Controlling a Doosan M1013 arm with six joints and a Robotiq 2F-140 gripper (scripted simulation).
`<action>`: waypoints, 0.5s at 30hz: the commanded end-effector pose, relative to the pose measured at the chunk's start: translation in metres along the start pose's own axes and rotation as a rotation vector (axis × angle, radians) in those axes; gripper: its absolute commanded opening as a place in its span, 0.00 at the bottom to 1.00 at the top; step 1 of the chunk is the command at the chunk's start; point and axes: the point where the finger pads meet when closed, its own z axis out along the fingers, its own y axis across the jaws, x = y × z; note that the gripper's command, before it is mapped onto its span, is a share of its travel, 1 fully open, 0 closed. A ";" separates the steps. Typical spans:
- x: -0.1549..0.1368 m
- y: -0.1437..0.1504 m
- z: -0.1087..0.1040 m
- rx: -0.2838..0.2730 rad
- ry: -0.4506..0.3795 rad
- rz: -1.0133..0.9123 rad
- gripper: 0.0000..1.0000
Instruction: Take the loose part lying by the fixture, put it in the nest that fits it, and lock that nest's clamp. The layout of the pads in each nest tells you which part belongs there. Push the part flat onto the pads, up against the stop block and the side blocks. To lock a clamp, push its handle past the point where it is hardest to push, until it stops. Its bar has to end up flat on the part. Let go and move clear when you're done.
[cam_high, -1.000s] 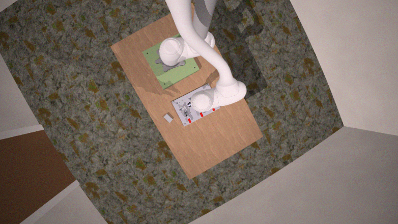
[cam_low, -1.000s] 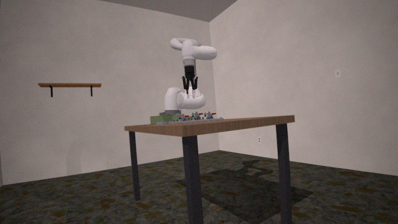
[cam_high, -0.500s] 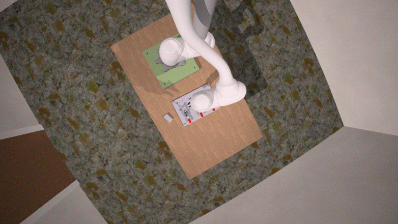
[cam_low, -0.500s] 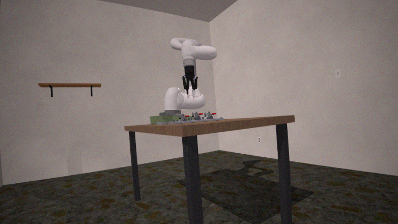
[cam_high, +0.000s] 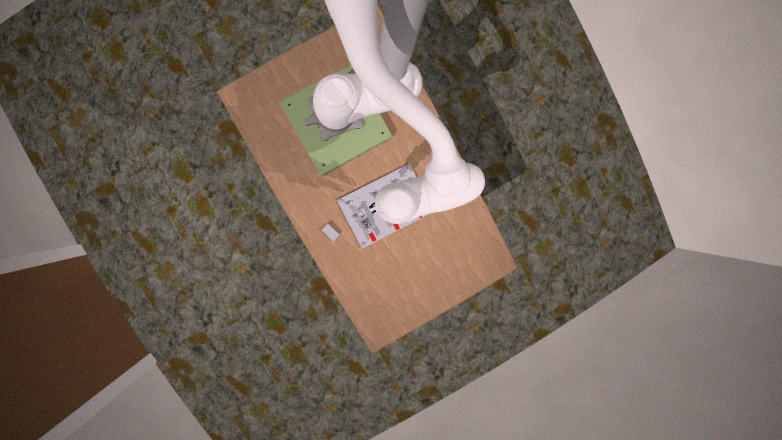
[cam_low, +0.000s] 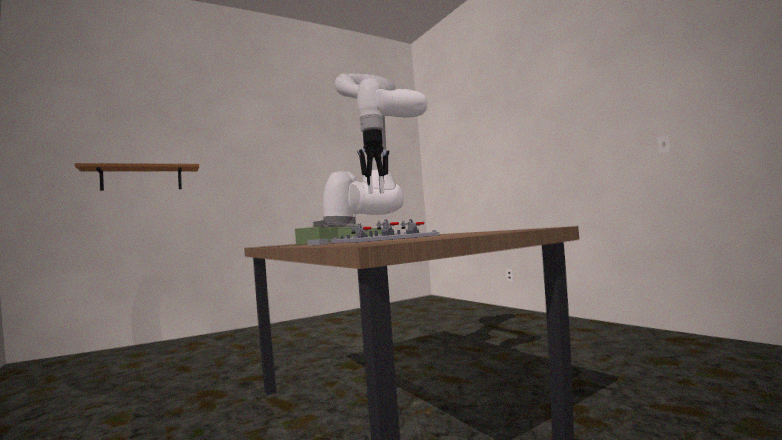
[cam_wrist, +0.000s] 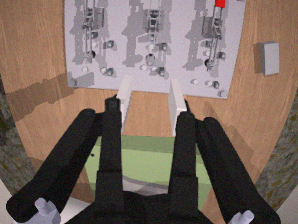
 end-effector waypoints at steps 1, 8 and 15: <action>0.017 0.000 0.000 0.002 0.004 0.003 0.35; 0.060 -0.001 -0.001 0.002 0.004 0.003 0.35; 0.092 -0.001 -0.001 0.002 0.004 0.003 0.35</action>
